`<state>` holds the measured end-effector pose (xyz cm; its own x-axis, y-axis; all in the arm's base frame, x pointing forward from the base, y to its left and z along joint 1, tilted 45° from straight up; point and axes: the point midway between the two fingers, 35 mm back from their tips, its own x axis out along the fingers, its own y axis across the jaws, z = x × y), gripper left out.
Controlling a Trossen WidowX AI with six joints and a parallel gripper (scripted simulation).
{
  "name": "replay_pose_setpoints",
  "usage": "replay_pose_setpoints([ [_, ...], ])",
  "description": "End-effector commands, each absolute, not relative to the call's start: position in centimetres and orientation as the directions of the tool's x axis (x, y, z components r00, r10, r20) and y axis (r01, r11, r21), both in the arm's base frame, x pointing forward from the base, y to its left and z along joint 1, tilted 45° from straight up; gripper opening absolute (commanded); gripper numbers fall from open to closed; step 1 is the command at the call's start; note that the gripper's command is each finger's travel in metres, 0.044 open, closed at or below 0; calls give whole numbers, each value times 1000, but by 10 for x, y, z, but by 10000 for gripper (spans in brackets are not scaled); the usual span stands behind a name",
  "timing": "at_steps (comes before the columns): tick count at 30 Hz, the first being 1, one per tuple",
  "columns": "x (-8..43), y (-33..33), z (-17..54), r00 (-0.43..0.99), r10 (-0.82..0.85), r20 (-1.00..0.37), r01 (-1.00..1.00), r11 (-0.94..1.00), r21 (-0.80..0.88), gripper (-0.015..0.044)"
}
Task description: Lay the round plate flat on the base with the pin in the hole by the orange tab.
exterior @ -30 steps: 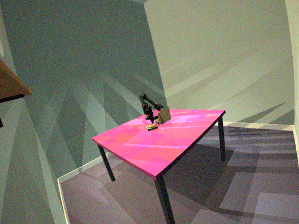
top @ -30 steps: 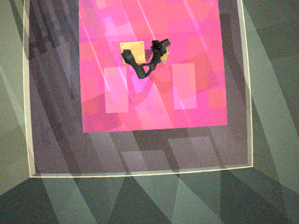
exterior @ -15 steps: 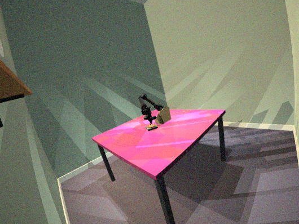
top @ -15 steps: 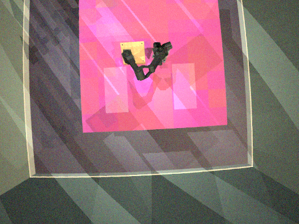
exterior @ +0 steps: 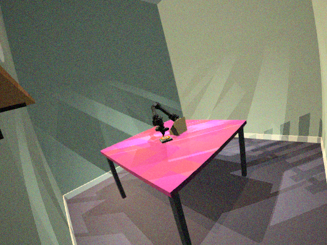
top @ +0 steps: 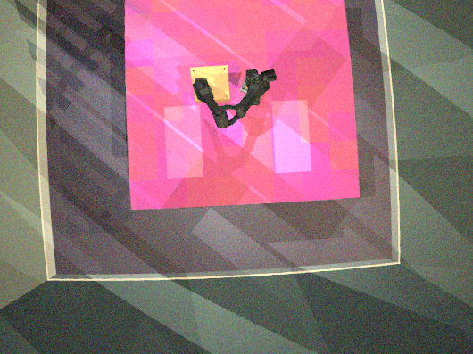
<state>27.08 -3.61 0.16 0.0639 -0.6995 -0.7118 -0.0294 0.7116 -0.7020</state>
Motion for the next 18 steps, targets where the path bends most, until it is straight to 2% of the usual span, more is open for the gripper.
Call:
replay_pose_setpoints([
  [1, 277, -36, 4, 69, -702, -709, -32, 709, -705, 0],
  [18, 298, -35, 7, 70, -702, -709, -31, 709, -705, 0],
])
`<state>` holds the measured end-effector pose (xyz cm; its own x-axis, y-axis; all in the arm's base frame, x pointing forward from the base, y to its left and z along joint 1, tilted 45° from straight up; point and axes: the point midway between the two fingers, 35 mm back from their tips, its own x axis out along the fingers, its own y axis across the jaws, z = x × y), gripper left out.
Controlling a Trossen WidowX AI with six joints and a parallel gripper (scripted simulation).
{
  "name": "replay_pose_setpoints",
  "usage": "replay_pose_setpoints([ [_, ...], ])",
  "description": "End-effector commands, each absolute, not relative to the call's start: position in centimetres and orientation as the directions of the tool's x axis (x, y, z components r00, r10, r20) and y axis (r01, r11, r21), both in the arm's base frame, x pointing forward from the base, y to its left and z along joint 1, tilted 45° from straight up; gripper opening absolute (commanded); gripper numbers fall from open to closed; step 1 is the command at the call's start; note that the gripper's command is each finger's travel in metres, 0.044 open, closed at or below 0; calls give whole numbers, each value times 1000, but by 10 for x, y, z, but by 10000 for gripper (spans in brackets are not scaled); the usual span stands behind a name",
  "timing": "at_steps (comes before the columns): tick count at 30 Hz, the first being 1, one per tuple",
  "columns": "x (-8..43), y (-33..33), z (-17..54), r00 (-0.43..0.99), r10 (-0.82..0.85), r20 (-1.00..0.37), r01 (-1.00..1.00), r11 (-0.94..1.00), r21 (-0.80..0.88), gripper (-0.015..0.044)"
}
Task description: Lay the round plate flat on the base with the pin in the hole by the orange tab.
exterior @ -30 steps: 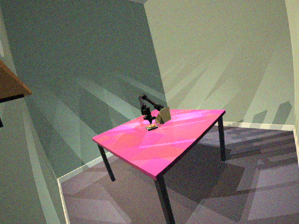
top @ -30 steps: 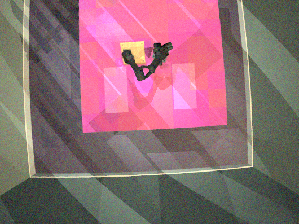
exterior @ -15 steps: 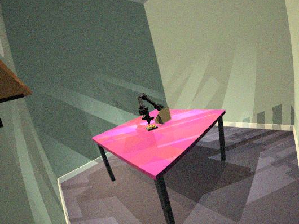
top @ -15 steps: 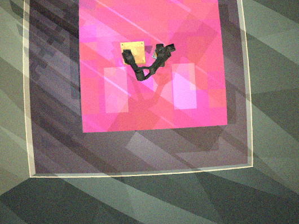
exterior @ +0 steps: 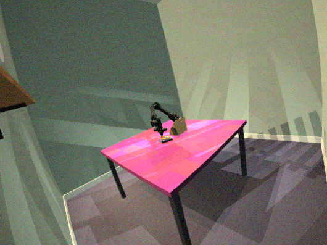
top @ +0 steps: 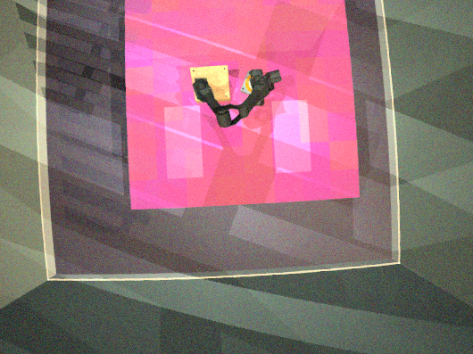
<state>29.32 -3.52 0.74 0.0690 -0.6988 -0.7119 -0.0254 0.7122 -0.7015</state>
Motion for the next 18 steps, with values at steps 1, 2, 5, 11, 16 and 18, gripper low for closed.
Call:
replay_pose_setpoints([
  [1, 299, -35, 7, 70, -702, -709, -31, 709, -705, 0],
  [2, 301, -34, 7, 70, -702, -709, -31, 709, -705, 0],
  [5, 304, -33, 7, 71, -702, -709, -31, 709, -705, 0],
  [11, 311, -31, 6, 71, -701, -709, -31, 709, -704, 0],
  [16, 316, -28, 4, 71, -701, -709, -30, 709, -704, 0],
  [18, 318, -27, 4, 71, -701, -709, -30, 709, -704, 0],
])
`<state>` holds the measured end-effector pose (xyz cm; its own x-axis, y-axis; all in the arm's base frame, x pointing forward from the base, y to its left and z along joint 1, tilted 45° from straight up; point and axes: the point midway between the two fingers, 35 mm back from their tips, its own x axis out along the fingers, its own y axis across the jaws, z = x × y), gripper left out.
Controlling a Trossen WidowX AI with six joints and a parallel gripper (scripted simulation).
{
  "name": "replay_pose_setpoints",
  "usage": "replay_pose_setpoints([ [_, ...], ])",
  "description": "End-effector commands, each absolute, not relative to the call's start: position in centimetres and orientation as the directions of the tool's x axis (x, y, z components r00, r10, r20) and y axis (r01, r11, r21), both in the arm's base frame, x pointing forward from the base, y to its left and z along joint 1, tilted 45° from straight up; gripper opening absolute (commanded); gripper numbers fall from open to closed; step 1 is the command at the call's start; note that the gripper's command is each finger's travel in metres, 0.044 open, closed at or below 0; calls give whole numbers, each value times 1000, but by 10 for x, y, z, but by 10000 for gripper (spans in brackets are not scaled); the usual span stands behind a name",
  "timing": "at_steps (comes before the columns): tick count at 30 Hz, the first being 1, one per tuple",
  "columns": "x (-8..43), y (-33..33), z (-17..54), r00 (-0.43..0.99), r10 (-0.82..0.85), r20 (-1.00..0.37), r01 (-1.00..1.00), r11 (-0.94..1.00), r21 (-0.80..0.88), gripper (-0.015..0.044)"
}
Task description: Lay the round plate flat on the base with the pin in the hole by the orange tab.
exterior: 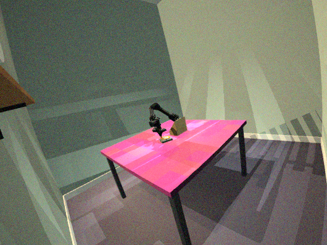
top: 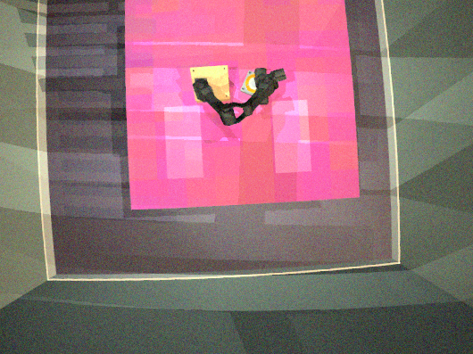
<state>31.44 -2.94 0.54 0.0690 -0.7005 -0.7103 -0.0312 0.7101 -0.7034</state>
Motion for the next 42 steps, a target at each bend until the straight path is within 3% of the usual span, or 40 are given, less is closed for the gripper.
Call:
replay_pose_setpoints([
  [1, 319, -26, 3, 71, -701, -709, -30, 709, -704, 0],
  [42, 324, 6, 19, 65, -704, -707, -42, 706, -707, 0],
])
